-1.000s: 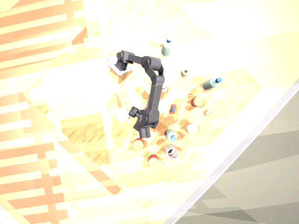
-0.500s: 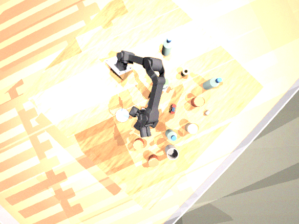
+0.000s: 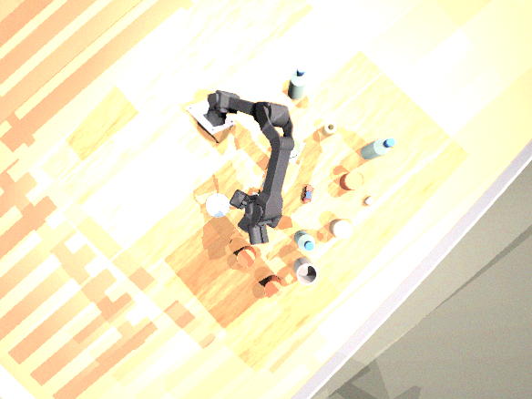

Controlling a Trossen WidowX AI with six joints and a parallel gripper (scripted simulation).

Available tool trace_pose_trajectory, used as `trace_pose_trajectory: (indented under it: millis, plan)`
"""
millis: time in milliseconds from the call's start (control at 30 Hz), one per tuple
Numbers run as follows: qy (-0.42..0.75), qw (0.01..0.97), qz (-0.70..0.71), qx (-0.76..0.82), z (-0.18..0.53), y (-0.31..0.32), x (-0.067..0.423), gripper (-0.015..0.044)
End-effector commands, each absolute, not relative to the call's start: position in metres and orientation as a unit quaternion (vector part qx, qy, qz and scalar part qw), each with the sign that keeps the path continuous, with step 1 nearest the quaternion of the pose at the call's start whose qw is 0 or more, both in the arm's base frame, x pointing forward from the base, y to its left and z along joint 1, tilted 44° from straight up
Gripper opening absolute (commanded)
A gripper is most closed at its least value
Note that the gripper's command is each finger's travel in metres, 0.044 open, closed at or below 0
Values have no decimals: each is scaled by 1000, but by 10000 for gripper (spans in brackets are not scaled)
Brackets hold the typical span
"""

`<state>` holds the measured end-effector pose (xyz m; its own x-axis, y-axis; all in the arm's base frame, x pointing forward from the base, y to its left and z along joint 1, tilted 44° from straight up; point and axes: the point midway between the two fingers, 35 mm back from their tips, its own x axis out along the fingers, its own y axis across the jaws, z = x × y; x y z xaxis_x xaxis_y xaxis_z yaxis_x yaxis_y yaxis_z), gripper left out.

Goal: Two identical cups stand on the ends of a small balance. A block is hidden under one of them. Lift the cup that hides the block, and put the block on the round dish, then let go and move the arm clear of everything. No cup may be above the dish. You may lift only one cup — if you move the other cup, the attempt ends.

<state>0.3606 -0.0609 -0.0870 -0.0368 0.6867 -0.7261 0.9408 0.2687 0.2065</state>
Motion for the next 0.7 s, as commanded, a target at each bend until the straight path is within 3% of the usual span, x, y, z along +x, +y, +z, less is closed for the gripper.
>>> trace_pose_trajectory:
  millis: [0,100,667]
  plan:
    - [699,379,-168,582,-84,-65,362,59]
    - [699,379,-169,582,-82,-68,363,0]
    - [699,380,-170,582,-67,-84,367,0]
